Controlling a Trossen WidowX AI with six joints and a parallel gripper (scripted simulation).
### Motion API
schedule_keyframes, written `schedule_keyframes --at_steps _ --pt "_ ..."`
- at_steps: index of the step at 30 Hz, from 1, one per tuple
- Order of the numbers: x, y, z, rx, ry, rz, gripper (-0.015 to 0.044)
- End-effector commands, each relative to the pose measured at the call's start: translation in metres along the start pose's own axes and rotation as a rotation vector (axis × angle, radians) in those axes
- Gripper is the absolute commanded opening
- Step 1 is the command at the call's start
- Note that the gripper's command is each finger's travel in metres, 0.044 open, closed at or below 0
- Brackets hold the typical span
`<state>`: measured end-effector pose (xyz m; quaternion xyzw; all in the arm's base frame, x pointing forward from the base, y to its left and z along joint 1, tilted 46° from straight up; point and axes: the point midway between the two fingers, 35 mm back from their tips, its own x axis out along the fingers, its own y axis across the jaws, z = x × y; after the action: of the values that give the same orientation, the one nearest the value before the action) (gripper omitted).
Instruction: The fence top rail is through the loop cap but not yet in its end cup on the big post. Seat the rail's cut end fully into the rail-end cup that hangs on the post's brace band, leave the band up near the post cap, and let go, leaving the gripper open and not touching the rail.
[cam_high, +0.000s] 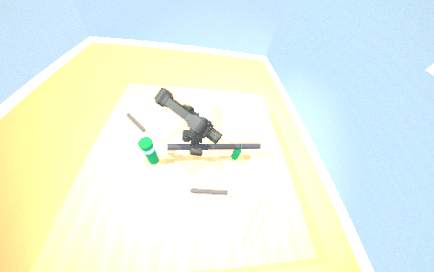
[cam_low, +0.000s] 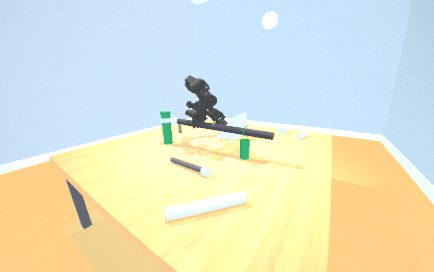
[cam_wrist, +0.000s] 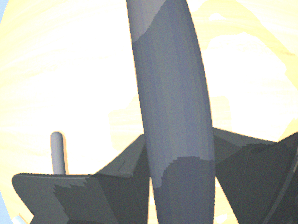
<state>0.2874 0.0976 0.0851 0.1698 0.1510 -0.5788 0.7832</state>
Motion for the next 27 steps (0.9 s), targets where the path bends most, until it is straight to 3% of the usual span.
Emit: schedule_keyframes --at_steps 1,27 --pt "0.0 0.0 0.0014 0.001 -0.001 0.001 0.0" --pt "-0.0009 -0.0004 0.0039 0.006 -0.005 0.0 0.0"
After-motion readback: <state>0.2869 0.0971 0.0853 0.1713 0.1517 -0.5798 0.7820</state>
